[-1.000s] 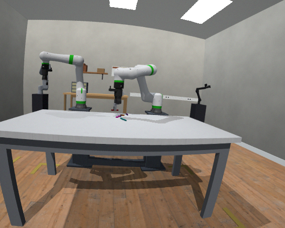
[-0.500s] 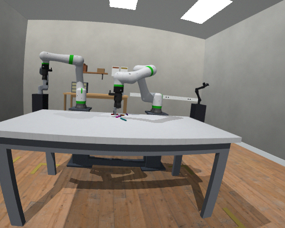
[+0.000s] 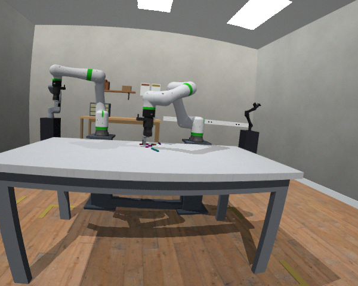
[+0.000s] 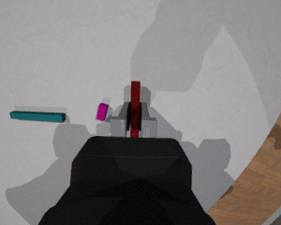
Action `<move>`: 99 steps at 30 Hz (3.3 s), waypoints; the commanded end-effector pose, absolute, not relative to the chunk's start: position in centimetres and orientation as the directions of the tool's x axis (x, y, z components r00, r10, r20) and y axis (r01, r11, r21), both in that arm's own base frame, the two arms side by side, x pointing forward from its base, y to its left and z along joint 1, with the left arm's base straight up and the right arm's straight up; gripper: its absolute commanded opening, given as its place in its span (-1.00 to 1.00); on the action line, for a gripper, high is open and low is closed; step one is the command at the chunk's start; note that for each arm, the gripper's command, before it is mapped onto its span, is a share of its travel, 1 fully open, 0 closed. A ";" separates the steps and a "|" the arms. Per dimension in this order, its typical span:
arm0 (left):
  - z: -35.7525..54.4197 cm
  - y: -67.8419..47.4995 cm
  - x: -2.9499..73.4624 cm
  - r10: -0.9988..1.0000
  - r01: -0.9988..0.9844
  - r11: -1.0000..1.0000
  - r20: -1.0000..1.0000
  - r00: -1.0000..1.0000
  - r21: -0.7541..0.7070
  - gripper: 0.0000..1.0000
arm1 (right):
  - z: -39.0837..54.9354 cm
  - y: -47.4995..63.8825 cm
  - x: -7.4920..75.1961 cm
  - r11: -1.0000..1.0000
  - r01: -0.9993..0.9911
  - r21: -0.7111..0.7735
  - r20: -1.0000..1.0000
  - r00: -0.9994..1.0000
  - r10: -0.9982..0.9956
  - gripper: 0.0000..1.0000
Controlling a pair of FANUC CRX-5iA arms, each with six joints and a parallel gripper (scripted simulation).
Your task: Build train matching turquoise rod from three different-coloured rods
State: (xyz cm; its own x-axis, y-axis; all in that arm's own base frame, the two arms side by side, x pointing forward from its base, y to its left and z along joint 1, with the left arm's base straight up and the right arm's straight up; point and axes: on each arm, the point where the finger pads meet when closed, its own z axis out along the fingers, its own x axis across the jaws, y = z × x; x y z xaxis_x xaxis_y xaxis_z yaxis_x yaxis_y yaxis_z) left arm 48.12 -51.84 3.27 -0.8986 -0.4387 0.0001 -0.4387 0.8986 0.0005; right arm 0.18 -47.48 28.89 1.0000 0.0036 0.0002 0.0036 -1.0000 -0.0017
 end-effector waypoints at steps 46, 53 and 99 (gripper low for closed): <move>2.6 -51.9 48.2 -0.439 -0.439 0.899 0.000 -0.899 -0.002 -0.52 | 29.0 -47.5 0.2 -1.000 0.004 0.000 0.000 1.000 0.004 1.00; 2.4 -51.9 48.2 -0.439 -0.439 0.899 0.000 -0.899 -0.002 -0.52 | 29.0 -47.5 0.2 -1.000 0.004 0.000 0.000 1.000 0.004 1.00; 2.4 -51.8 48.1 -0.439 -0.439 0.899 0.000 -0.899 -0.002 -0.52 | 29.0 -47.5 0.2 -1.000 0.004 0.000 0.000 1.000 0.004 1.00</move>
